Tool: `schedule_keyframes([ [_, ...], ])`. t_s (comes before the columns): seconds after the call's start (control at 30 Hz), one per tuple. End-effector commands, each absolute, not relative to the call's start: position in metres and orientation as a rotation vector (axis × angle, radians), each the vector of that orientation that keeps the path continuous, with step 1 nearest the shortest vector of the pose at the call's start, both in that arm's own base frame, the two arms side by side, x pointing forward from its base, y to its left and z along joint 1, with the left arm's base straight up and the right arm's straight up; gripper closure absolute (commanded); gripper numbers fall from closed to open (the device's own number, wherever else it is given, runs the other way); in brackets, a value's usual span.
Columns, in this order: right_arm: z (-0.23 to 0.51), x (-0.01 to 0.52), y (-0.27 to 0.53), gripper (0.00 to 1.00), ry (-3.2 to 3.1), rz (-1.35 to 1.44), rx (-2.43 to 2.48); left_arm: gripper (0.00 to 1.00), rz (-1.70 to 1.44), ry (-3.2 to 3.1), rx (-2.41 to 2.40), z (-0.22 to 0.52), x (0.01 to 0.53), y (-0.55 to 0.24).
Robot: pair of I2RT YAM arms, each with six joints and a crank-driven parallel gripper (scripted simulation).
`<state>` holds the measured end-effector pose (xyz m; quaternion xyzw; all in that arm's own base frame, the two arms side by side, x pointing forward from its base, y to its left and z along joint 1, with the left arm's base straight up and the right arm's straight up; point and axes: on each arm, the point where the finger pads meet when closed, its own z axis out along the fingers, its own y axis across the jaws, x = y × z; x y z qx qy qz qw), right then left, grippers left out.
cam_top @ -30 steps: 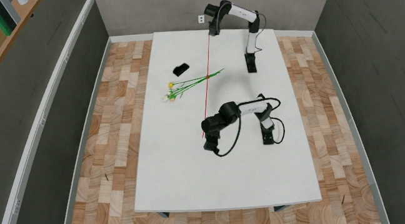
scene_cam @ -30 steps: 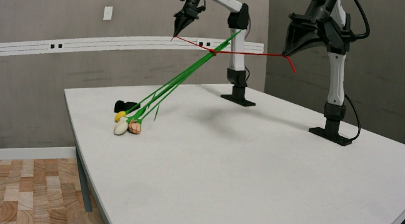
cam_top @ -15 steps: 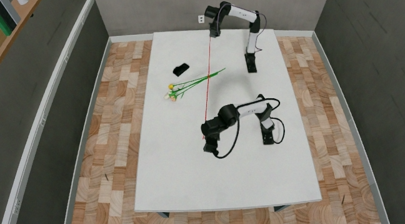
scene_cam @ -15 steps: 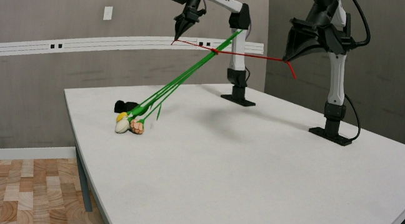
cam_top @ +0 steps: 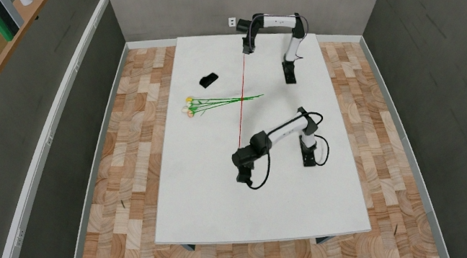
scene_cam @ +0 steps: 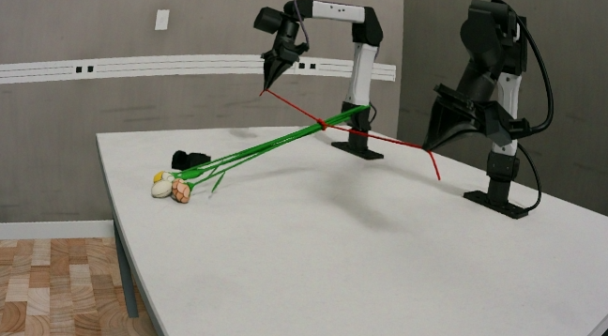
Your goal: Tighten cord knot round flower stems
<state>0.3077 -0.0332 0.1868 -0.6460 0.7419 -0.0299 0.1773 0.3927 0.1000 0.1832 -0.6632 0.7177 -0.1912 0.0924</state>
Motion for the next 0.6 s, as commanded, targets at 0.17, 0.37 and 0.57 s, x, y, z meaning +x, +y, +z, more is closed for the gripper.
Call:
schedule_keyframes([
  [0.17,0.136,0.325,-0.047,1.0,2.055,-0.258,-1.777,1.0,-0.561,2.0,-1.861,0.13,0.41,0.124],
  [0.37,0.071,0.324,-0.048,1.0,2.078,-0.225,-1.793,1.0,-0.544,2.004,-1.883,0.068,0.407,0.126],
  [0.57,0.046,0.323,-0.048,1.0,2.081,-0.225,-1.789,1.0,-0.544,2.004,-1.883,0.043,0.407,0.126],
])
